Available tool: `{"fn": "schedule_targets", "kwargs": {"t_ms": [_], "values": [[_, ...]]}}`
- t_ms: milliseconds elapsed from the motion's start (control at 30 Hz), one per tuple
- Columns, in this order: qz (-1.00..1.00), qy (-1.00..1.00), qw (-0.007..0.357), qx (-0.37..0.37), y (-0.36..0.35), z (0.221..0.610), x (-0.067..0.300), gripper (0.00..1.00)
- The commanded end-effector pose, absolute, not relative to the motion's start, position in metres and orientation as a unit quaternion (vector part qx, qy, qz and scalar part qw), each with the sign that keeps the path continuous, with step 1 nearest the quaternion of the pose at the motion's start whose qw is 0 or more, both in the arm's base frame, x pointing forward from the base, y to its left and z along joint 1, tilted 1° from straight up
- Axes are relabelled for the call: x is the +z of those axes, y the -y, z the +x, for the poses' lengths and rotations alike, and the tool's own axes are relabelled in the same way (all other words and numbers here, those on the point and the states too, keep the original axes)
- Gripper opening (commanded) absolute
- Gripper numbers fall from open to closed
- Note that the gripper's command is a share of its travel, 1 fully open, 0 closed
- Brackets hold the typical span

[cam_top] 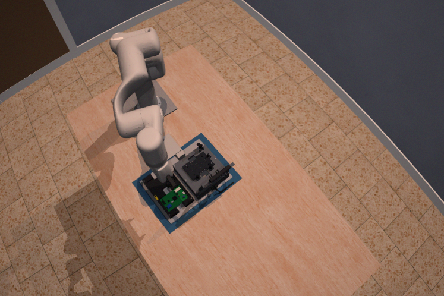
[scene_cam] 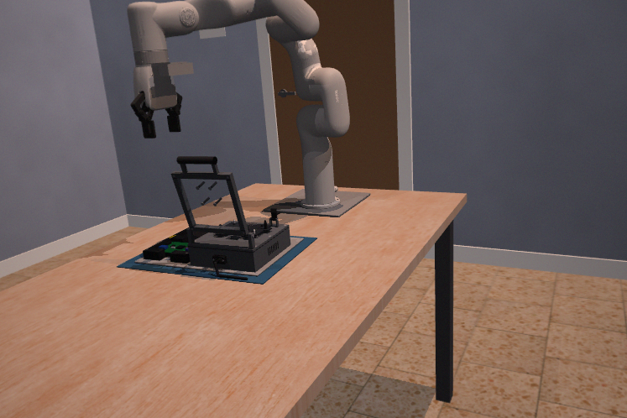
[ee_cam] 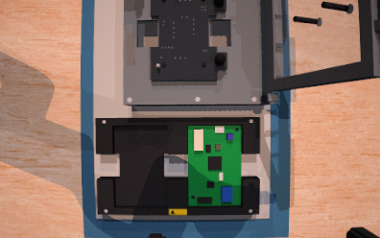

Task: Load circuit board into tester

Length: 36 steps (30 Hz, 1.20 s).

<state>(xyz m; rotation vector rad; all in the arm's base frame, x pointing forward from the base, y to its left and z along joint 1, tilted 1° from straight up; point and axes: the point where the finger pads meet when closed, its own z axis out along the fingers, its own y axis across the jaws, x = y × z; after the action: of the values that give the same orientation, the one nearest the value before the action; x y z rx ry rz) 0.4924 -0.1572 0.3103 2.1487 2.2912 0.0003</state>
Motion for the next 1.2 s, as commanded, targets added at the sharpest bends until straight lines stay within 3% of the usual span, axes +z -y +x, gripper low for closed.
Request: {"fn": "schedule_targets", "kwargs": {"t_ms": [0,400,1167], "values": [[0.684,-0.729,0.002,0.001,0.158,0.493,0.311,1.0],[0.684,-0.729,0.002,0.001,0.167,0.499,0.272,1.0],[0.684,-0.729,0.002,0.001,0.212,0.527,0.094,1.0]]}}
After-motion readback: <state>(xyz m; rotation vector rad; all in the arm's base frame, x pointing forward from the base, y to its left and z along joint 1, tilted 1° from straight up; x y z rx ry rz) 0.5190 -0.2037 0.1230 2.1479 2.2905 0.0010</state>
